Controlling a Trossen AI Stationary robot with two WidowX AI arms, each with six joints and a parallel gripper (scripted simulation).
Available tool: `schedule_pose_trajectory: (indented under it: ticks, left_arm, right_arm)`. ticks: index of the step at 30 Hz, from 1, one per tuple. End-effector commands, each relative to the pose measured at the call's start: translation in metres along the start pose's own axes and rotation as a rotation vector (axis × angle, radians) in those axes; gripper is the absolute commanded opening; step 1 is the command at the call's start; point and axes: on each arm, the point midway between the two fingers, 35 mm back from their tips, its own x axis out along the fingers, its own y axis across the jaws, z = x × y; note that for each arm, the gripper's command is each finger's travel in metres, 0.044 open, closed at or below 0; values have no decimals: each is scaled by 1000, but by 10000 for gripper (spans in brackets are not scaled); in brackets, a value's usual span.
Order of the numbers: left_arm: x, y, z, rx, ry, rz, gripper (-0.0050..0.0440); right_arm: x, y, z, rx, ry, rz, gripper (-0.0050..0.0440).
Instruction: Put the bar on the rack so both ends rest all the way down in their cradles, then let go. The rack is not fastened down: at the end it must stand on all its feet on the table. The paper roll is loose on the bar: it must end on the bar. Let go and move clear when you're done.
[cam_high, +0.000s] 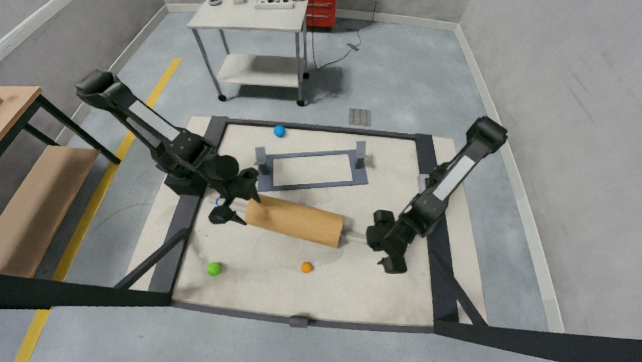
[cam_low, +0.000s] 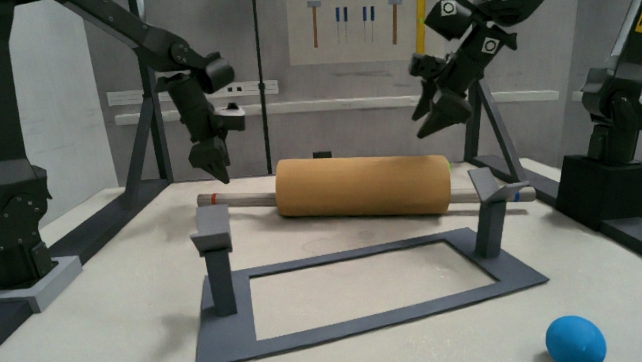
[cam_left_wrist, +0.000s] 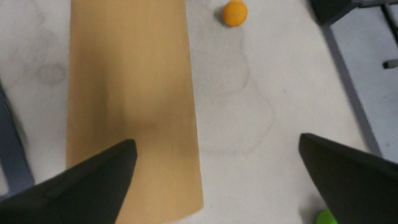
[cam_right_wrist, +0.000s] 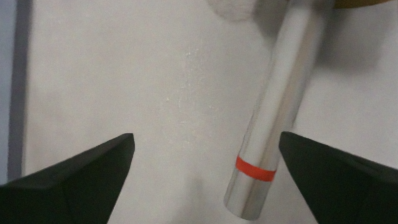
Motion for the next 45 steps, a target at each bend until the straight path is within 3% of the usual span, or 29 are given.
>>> schedule_pose_trajectory:
  ticks: [1,3,10,11,12,13,17,23,24,26,33,45]
  left_arm:
    - [-23,3,-24,8,50,83,400]
    - [-23,3,-24,8,50,83,400]
    - [-48,20,-66,48,153,219,400]
    - [-30,34,-101,37,301,257,400]
    - [-21,35,-109,21,361,247,400]
    - [-20,33,-112,26,314,217,400]
    - [-14,43,-145,28,406,235,400]
    - [-13,42,-139,38,391,234,400]
    - [-14,37,-123,39,345,222,400]
    - [-14,44,-141,37,406,244,400]
    - [-15,46,-144,38,421,251,400]
    - [7,51,-153,37,417,246,400]
  right_arm:
    - [-3,-14,20,134,42,-113,400]
    - [-3,-14,20,134,42,-113,400]
    - [-5,-44,33,317,109,-295,400]
    - [-2,-46,19,285,130,-296,400]
    - [-1,-39,14,242,120,-254,400]
    - [-2,-32,25,240,95,-224,400]
    - [-11,-27,30,245,63,-195,400]
    - [-8,-36,25,251,77,-219,400]
    - [-8,-36,25,251,77,-219,400]
    - [-9,-36,26,253,74,-218,400]
    - [-9,-37,25,252,75,-219,400]
    - [-10,-35,27,252,70,-213,400]
